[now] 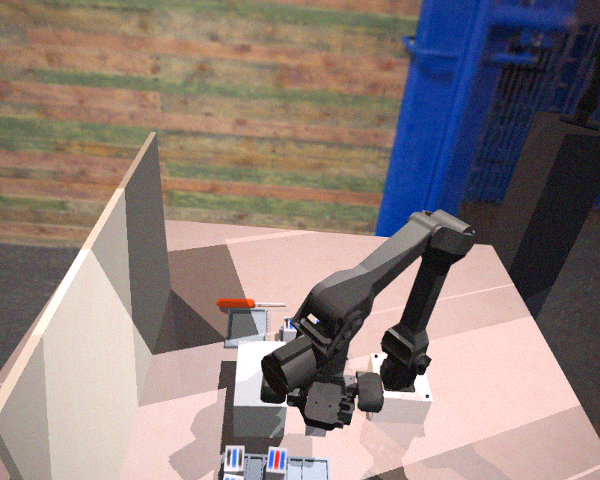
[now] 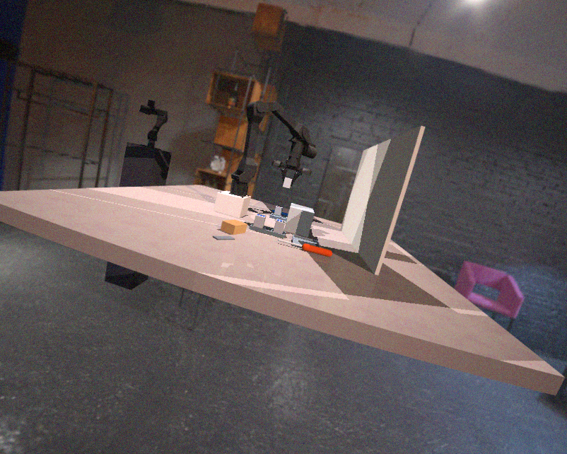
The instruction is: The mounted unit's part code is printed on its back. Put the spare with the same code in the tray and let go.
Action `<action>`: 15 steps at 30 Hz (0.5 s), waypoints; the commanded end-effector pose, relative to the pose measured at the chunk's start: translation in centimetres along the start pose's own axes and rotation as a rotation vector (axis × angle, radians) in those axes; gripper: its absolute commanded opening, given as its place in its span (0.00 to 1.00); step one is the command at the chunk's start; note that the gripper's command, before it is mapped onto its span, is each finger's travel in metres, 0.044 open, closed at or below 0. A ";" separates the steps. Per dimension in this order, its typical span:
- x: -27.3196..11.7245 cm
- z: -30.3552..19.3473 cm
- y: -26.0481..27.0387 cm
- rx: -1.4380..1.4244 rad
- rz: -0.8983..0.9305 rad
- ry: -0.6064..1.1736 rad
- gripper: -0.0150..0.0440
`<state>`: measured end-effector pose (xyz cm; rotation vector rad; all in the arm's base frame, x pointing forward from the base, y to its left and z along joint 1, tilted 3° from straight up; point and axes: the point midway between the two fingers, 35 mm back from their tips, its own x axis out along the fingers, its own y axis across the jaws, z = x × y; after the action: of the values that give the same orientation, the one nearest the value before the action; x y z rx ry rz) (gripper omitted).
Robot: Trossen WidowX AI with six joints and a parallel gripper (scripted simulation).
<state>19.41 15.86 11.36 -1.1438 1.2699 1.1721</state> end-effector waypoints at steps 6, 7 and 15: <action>-0.5 -2.0 -3.9 0.013 -0.009 -0.016 0.25; -0.6 -2.3 -4.3 0.013 -0.010 -0.015 0.25; -1.0 -5.0 -7.7 0.010 -0.017 -0.011 0.25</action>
<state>25.25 11.79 11.93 -1.1291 1.2561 1.1607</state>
